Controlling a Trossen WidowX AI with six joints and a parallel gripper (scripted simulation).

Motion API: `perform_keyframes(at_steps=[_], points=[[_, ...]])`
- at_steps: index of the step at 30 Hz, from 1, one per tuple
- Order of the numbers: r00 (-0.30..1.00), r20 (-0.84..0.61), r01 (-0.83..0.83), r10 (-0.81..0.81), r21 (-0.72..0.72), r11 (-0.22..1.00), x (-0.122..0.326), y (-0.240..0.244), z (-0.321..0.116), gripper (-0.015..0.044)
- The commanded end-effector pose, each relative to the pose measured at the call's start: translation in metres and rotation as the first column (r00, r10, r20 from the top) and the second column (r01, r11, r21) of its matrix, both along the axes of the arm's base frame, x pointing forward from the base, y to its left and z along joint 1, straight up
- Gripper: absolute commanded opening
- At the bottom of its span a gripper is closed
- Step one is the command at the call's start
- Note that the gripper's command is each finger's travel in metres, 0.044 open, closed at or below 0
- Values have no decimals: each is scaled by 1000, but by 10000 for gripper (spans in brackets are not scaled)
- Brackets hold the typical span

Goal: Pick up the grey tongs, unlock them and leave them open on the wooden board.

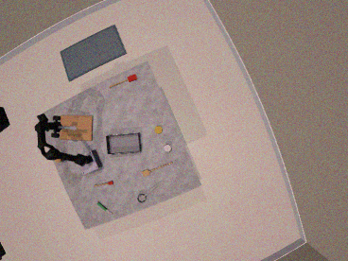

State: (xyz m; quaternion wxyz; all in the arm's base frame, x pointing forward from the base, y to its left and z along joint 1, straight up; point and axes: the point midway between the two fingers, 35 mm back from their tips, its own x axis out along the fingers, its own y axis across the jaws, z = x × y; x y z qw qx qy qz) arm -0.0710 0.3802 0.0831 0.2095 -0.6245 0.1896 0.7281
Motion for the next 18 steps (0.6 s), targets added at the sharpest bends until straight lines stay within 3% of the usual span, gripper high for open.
perform_keyframes(at_steps=[1,18], points=[[996,88,-18,20,-22,1000,0,0,5,-150],[992,126,-29,33,-37,999,0,0,-3,-150]])
